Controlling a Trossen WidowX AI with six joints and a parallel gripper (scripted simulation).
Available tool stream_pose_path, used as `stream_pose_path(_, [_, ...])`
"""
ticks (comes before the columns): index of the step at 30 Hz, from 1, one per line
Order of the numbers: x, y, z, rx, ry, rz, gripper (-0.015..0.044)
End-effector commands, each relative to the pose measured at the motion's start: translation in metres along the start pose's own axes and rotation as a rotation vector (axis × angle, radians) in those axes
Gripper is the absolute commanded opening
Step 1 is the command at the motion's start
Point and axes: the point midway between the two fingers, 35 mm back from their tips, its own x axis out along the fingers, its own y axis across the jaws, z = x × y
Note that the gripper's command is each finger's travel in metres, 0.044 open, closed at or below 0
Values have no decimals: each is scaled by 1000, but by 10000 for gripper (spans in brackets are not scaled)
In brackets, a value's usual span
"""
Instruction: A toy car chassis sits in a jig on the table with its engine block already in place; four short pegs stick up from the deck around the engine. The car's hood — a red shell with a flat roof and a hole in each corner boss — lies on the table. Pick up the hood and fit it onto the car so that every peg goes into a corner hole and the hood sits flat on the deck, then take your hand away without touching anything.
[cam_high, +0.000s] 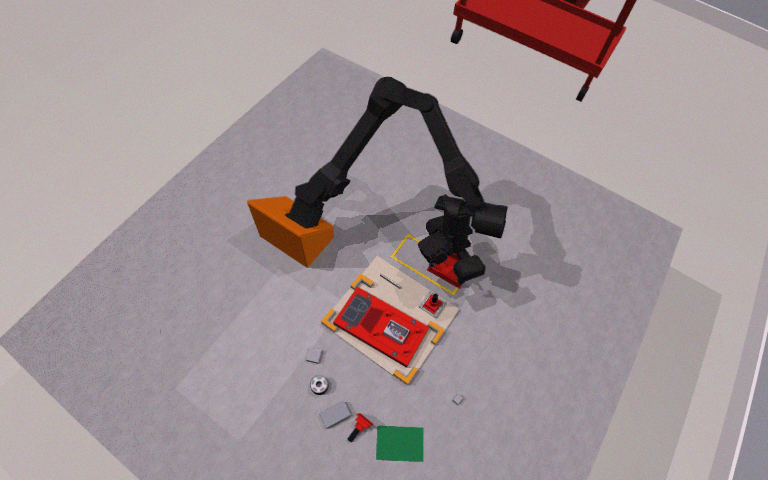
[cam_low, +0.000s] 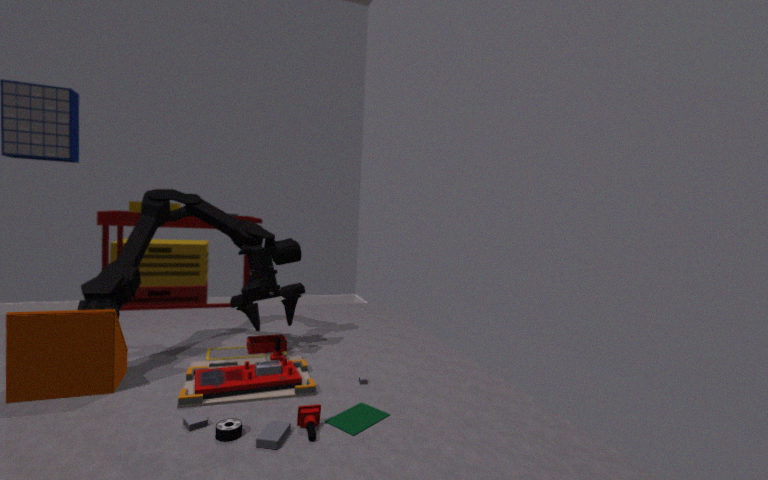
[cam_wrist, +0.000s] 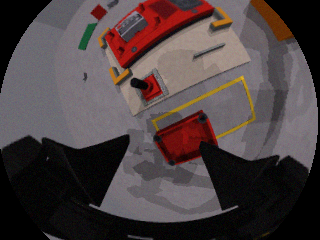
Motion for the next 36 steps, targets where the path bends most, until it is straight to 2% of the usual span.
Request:
stream_pose_path(1, [5, 1, 0, -463, 27, 168, 440])
stream_pose_path(12, [4, -5, -1, -1273, -41, 525, 440])
stream_pose_path(22, [-17, -29, 0, -1888, -255, 899, 440])
stream_pose_path(25, [-22, -34, 1, -1962, -300, 956, 440])
stream_pose_path(36, [-22, -34, 1, -1962, -300, 956, 440])
